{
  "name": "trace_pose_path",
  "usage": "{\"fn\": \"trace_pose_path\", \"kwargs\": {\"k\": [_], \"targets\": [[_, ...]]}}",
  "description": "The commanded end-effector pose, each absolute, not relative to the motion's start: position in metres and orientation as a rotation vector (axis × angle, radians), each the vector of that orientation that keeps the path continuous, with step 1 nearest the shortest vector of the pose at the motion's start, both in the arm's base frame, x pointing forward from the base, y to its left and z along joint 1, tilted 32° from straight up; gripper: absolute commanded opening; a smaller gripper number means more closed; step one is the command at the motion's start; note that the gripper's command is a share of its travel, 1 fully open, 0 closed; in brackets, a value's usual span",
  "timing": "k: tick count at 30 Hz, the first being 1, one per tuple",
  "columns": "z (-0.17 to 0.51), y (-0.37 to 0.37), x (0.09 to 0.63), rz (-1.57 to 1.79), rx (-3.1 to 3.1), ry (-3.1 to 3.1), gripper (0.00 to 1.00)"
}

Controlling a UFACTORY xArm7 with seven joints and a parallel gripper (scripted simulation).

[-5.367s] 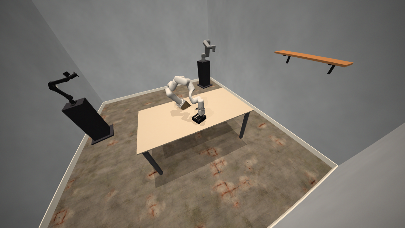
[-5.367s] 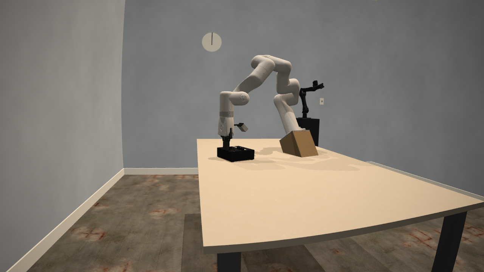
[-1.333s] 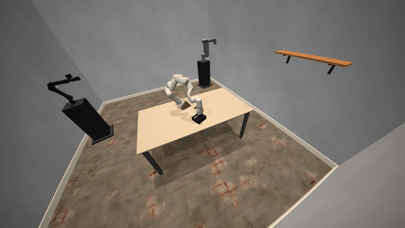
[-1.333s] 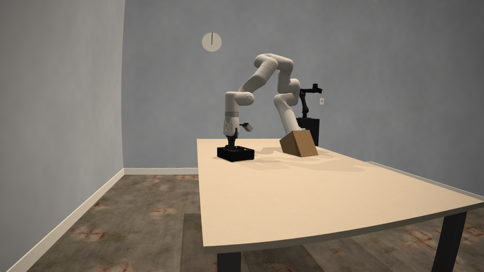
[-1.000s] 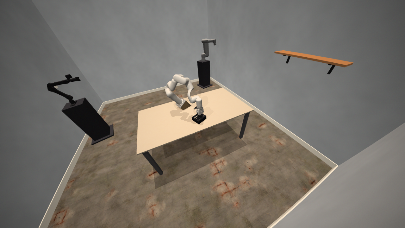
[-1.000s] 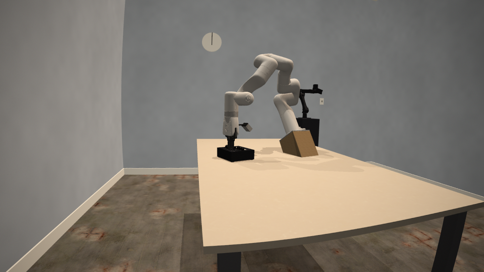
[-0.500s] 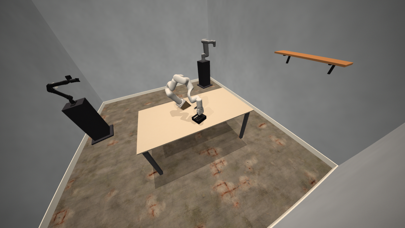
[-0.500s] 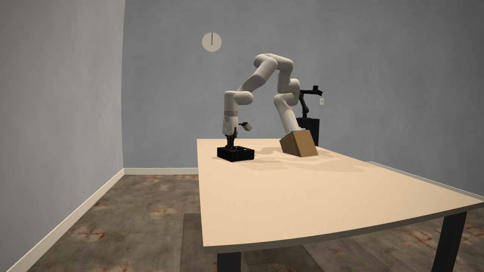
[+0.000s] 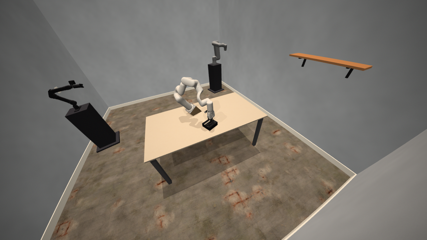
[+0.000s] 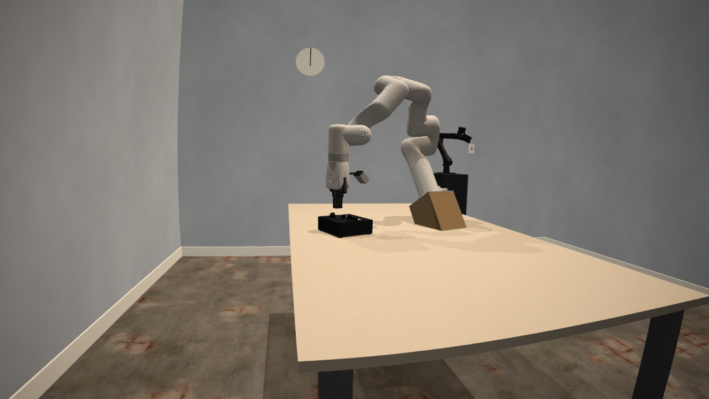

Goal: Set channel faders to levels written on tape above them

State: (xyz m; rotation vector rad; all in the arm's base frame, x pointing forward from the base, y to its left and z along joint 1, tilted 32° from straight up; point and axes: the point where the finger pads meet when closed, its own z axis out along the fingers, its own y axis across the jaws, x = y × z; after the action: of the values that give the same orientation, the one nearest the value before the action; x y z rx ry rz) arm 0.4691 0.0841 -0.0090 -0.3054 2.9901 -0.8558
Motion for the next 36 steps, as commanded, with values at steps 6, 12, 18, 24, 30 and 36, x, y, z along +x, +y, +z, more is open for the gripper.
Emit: {"fn": "trace_pose_path", "kwargs": {"k": [6, 12, 18, 24, 30, 36], "targets": [[-0.004, 0.087, 0.47, -0.853, -0.307, 2.987, 0.0], [-0.004, 0.087, 0.47, -0.853, -0.307, 2.987, 0.0], [-0.005, 0.087, 0.469, -0.853, -0.288, 2.987, 0.0], [-0.006, 0.087, 0.466, -0.848, -0.136, 2.975, 0.0], [-0.008, 0.086, 0.46, -0.834, 0.147, 2.932, 0.0], [-0.011, 0.084, 0.452, -0.801, 0.552, 2.819, 0.0]]}}
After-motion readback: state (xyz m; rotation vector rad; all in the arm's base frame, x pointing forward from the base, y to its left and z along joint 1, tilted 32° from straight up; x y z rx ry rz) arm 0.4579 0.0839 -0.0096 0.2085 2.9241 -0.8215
